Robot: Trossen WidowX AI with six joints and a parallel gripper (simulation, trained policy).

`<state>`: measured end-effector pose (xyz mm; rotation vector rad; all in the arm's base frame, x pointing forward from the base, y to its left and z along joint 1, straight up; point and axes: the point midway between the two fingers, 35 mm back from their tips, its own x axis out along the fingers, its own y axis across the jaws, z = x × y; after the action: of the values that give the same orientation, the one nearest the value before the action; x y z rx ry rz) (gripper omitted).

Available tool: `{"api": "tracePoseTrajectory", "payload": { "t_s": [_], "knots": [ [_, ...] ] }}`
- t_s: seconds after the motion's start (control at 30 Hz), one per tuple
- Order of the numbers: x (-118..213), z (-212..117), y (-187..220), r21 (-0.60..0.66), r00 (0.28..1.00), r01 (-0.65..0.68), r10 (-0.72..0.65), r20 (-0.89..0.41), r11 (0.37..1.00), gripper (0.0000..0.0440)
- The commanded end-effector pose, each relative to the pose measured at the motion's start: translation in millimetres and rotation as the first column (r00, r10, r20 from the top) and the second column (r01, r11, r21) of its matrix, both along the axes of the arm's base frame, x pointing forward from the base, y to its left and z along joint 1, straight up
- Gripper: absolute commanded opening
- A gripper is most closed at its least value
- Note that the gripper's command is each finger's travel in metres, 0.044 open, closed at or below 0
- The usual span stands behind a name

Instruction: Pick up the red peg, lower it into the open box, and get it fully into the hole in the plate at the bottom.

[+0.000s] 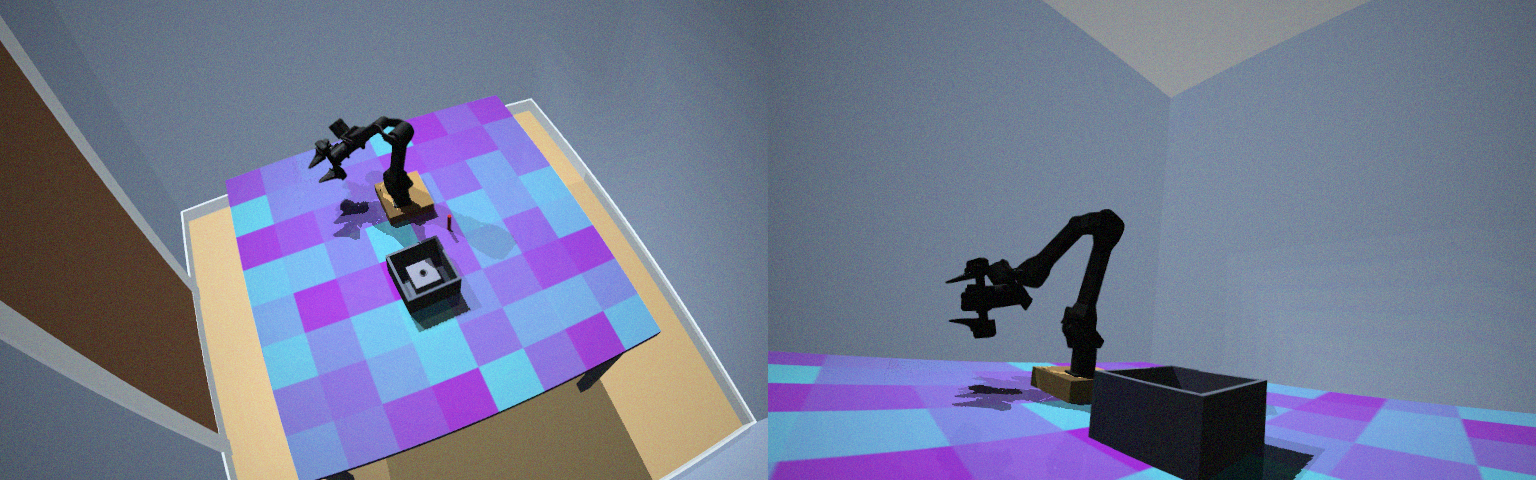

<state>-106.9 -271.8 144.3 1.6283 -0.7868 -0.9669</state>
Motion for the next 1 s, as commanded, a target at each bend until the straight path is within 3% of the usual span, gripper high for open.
{"api": "tracePoseTrajectory", "payload": {
  "t_s": [0.0, 0.07, 0.43, 0.97],
  "knots": [
    [2.9, 1.4, -3.1, -0.011, 1.0, -0.018, 0.018, -0.016, 1.0, 0.0419],
    [13.7, 2.3, -11.0, -0.015, 0.997, -0.064, 0.063, -0.043, 0.998, 0.044],
    [105.1, 0.8, -54.4, 0.073, 0.922, -0.313, 0.321, -0.217, 0.947, 0.044],
    [255.3, 7.4, -45.8, 0.21, 0.659, -0.581, 0.606, -0.446, 0.786, 0.044]
  ]
}}
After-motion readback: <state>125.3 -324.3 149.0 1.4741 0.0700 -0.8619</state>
